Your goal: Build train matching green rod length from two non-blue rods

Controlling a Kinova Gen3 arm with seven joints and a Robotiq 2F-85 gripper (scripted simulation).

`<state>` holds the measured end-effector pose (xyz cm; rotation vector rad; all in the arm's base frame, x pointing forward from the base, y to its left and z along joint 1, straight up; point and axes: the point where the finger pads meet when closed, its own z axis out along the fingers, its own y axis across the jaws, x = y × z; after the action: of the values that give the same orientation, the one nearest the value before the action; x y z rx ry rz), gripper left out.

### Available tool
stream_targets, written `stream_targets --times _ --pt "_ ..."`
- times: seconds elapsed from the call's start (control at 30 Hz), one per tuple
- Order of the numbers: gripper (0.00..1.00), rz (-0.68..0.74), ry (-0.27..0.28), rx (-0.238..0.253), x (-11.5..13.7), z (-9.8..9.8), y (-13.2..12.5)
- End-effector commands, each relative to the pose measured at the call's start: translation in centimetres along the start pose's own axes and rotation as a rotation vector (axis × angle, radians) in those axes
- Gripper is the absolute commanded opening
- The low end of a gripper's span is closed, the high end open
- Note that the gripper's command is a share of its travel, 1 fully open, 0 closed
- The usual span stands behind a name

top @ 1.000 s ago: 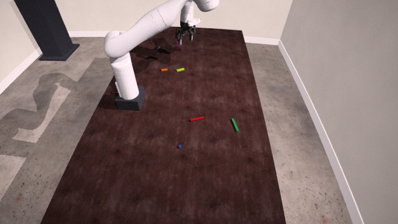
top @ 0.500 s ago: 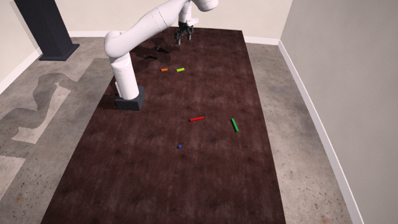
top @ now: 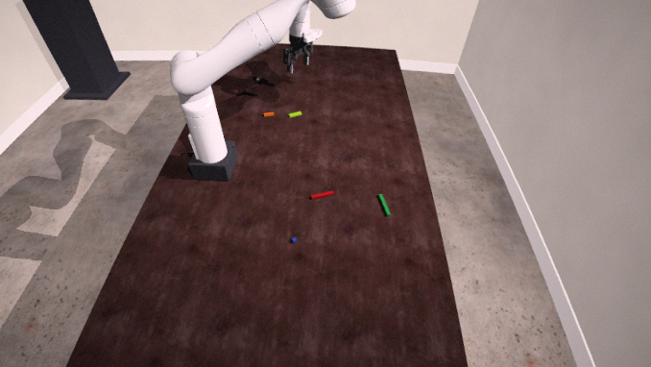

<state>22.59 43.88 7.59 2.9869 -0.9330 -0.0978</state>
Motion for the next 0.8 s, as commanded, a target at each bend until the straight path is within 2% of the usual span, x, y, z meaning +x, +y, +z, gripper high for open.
stream_targets --times 0.0,0.2,0.23,0.43,0.47,0.77 --pt "1.0 -0.018 -0.001 -0.001 -0.7 0.1 0.1" --pt "1.0 -0.018 -0.001 -0.001 -0.7 0.1 0.1" --pt "1.0 -0.056 0.0 -0.002 -1.4 0.3 0.1" --pt "1.0 -0.056 0.0 -0.002 -1.4 0.3 0.1" --pt "1.0 -0.093 0.001 -0.002 -2.2 0.5 0.2" --pt "1.0 -0.093 0.001 -0.002 -2.2 0.5 0.2"
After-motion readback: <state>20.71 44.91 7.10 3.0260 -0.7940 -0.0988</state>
